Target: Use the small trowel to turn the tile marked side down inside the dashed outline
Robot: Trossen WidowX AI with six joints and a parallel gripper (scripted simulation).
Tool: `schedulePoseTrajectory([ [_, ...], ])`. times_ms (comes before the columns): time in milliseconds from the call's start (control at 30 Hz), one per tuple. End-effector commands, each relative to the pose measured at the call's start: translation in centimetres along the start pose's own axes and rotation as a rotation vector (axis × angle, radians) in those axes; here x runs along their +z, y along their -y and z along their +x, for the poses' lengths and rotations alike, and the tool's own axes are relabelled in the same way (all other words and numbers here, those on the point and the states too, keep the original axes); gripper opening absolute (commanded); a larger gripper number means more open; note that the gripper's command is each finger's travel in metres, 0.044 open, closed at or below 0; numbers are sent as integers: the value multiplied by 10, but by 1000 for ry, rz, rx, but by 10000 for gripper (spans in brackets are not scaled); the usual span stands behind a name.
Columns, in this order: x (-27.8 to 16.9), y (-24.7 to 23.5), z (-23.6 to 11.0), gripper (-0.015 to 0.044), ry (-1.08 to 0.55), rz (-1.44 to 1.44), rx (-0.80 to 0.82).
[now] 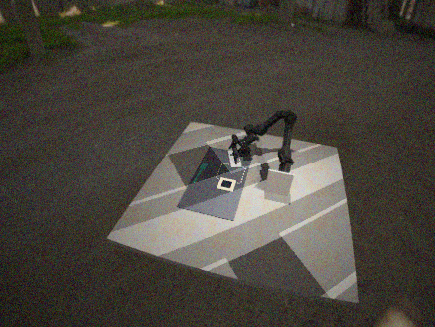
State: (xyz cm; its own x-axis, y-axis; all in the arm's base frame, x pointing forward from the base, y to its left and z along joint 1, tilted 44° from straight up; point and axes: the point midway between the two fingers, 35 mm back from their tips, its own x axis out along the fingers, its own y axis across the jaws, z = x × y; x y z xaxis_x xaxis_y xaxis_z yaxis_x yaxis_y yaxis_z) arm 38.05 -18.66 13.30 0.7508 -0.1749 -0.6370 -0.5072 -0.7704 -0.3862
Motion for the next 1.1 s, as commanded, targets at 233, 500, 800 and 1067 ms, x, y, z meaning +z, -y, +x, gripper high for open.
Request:
schedulePoseTrajectory([
  [233, 0, -1, 4, 129, -1, 4, 5],
  [500, 0, -1, 4, 76, -1, 4, 5],
  [800, 0, -1, 4, 16, -1, 4, 5],
  [1067, -1, 26, -17, 0, 1, 4, 4],
])
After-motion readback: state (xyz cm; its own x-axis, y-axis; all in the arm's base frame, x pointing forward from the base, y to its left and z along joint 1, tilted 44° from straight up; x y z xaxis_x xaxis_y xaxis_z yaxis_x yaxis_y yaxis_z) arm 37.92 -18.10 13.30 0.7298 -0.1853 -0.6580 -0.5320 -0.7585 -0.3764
